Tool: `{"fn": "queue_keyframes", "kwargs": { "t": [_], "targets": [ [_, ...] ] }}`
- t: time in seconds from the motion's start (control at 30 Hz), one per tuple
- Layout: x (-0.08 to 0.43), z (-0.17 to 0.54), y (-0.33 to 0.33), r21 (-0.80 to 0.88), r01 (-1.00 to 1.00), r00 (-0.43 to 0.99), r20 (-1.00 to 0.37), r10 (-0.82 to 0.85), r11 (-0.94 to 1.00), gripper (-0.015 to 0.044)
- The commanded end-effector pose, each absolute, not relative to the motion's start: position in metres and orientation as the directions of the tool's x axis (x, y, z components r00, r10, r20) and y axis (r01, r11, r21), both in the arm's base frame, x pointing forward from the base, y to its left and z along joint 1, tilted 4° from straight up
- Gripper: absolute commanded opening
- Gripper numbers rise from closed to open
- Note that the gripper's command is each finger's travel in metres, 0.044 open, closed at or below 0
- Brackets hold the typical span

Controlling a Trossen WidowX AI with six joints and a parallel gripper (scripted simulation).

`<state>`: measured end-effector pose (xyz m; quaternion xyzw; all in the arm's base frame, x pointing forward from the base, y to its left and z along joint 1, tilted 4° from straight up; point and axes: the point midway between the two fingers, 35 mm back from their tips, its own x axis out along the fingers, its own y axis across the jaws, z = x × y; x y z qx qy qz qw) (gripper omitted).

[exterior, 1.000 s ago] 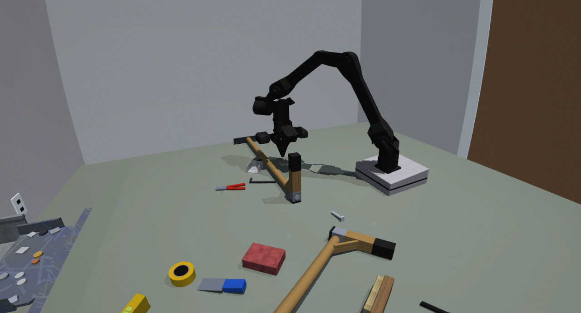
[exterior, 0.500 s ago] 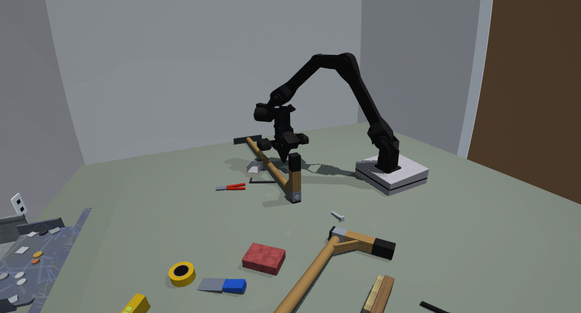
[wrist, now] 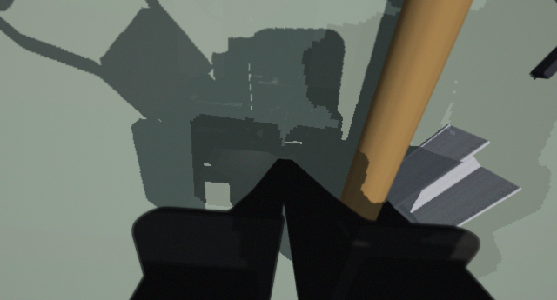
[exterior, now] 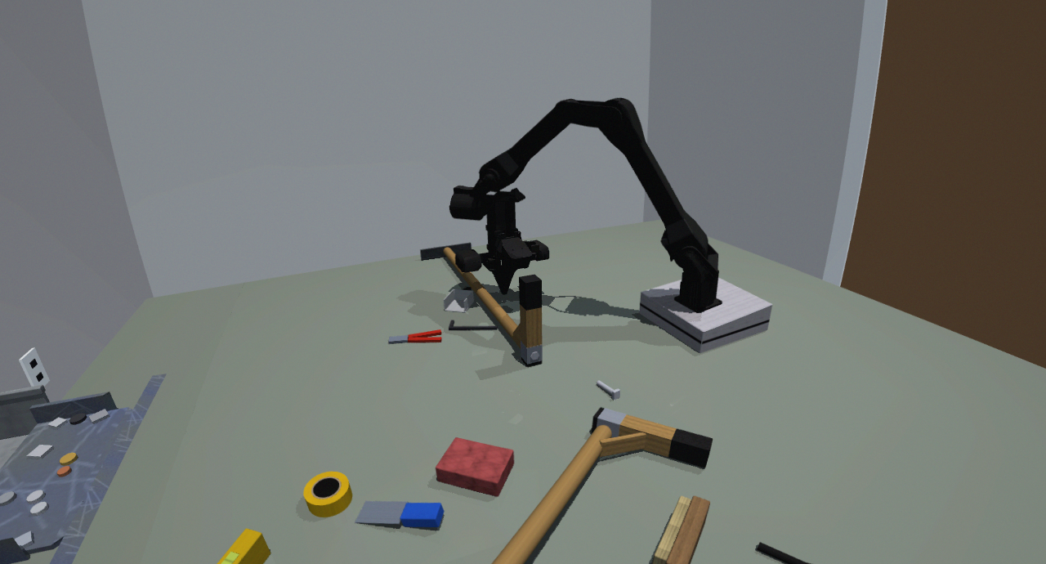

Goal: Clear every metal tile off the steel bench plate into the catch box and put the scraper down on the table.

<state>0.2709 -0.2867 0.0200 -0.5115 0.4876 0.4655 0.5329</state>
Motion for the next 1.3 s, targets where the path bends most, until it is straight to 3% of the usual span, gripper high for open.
{"fn": "queue_keyframes", "kwargs": {
  "t": [0.0, 1.27],
  "targets": [
    [0.276, 0.021, -0.287, -0.091, -0.995, 0.091, -0.996, -0.002, 0.046, 0.0000],
    [0.314, 0.026, -0.292, -0.094, -0.995, 0.094, -0.996, -0.002, 0.046, 0.0000]
  ]
}}
